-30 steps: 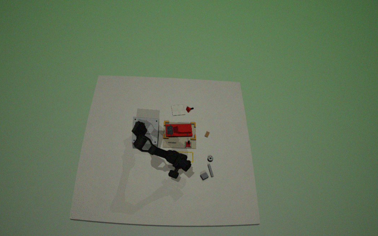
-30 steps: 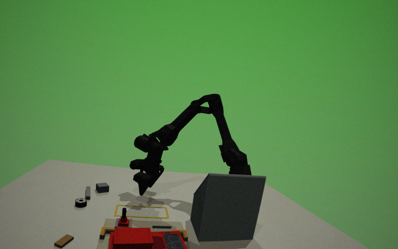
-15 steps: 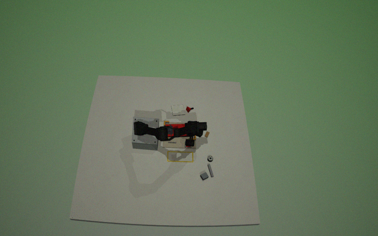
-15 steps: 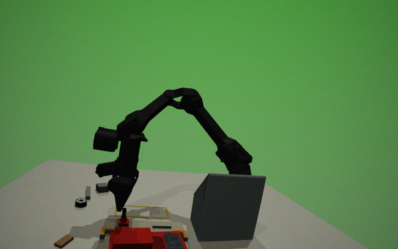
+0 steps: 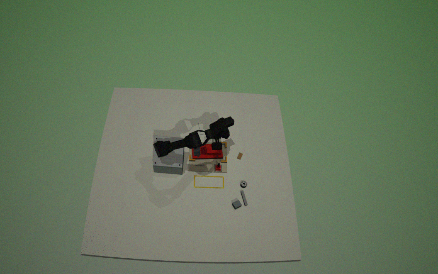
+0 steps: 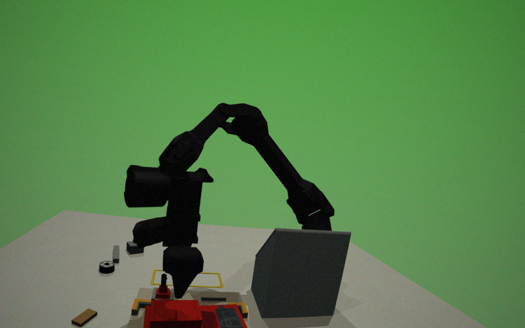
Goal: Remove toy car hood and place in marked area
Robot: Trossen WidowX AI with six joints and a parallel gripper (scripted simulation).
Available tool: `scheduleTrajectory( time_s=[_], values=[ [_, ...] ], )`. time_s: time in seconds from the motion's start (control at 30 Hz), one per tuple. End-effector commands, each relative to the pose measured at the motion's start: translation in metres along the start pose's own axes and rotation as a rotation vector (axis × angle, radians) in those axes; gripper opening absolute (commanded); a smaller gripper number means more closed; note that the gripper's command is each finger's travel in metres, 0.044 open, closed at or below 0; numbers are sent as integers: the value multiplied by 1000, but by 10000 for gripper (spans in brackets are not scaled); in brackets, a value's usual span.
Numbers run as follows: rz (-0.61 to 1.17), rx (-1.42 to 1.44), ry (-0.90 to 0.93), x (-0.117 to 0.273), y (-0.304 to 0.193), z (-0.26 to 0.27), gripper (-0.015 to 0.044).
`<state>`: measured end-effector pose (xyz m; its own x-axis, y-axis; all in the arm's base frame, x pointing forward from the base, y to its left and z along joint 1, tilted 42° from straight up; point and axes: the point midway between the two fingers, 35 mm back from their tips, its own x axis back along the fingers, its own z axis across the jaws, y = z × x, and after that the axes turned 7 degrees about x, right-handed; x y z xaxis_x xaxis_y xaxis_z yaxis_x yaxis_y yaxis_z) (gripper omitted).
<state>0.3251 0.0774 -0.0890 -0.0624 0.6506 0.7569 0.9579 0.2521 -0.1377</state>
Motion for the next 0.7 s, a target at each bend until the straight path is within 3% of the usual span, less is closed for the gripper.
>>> scheduleTrajectory(
  time_s=[0.0, 0.67],
  values=[
    [3, -4, -4, -3, 0, 1, 440],
    [3, -4, -5, -23, 0, 1, 440]
  ],
)
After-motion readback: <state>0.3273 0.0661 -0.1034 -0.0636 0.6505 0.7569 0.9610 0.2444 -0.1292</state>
